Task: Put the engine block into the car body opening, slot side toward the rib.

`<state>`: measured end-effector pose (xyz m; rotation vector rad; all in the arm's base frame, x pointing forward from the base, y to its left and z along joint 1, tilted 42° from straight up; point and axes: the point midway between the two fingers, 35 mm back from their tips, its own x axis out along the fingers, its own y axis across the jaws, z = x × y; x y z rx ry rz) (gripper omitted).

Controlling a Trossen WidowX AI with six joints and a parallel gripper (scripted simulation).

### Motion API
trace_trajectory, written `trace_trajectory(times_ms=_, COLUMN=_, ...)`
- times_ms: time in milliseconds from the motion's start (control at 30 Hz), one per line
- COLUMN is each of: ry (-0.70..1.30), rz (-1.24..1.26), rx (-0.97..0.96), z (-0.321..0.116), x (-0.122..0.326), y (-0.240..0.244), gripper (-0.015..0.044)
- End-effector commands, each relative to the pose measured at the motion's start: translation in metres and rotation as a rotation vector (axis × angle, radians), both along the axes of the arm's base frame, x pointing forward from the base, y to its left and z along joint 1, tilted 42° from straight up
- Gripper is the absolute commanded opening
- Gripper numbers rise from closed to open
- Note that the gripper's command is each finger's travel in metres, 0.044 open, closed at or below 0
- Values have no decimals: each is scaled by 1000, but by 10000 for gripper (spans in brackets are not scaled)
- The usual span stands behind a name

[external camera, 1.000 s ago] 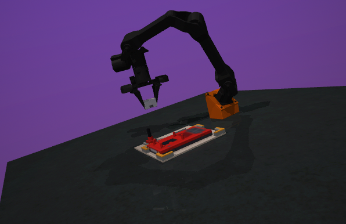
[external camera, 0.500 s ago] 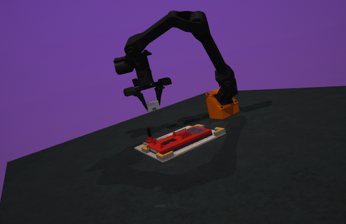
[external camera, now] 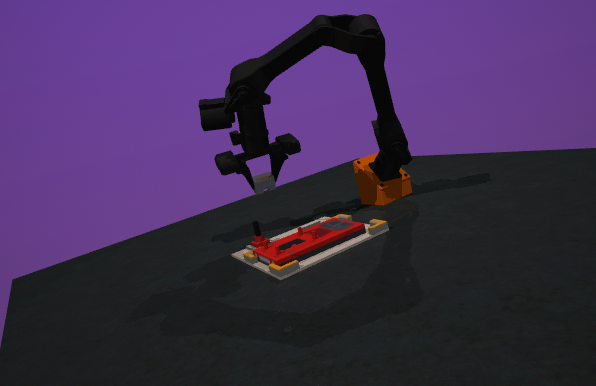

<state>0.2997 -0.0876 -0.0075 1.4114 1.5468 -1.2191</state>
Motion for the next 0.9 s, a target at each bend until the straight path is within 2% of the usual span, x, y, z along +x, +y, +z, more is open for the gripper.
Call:
trace_trajectory(times_ms=0, ry=1, rz=14, rx=-109, z=3, x=0, y=3, gripper=0)
trace_trajectory(times_ms=233, ry=-5, rz=41, rx=-323, z=6, x=2, y=9, gripper=0)
trace_trajectory(times_ms=467, ry=-4, rz=44, rx=-341, z=5, x=2, y=11, gripper=0)
trace_trajectory(times_ms=667, ry=1, rz=65, rx=-458, z=-4, x=1, y=24, gripper=0)
trace_trajectory(times_ms=867, ry=1, rz=65, rx=-463, z=-14, x=0, y=34, gripper=0)
